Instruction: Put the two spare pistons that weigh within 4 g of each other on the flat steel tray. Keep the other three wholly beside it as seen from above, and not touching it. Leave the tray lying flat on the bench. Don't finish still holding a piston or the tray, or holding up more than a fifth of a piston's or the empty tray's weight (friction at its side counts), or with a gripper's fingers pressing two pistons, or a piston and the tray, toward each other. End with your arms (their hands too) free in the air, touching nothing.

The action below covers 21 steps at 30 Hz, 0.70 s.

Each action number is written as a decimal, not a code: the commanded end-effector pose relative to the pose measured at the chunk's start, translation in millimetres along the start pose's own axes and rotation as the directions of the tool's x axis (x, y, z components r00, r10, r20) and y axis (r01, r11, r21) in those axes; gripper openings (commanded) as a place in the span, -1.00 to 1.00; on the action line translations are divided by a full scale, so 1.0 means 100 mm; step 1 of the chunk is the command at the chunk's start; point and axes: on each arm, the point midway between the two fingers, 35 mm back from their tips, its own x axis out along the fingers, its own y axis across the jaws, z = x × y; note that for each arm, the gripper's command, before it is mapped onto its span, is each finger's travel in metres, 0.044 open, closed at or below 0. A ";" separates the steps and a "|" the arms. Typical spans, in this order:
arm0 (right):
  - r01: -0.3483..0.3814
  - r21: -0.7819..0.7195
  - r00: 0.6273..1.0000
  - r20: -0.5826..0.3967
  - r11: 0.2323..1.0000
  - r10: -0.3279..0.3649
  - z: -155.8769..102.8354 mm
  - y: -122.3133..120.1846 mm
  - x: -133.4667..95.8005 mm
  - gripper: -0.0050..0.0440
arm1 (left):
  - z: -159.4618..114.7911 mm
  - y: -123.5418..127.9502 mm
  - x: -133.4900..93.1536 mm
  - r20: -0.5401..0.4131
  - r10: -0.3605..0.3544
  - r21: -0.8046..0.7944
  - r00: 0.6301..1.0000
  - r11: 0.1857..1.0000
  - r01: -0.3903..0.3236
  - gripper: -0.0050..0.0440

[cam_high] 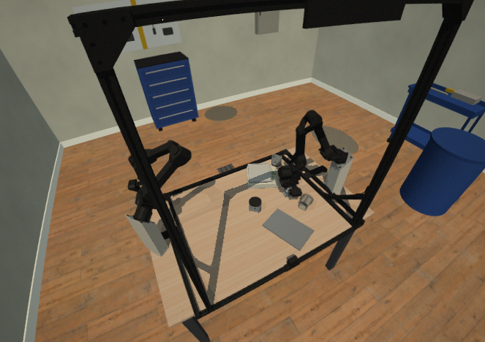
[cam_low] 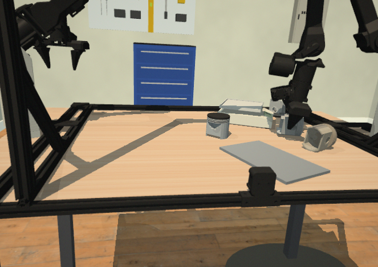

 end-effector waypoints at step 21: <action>-0.004 -0.006 1.000 0.001 1.000 0.004 0.00 0.01 0.03 0.75 | 0.00 0.00 0.00 0.001 -0.003 0.001 1.000 1.000 0.003 1.00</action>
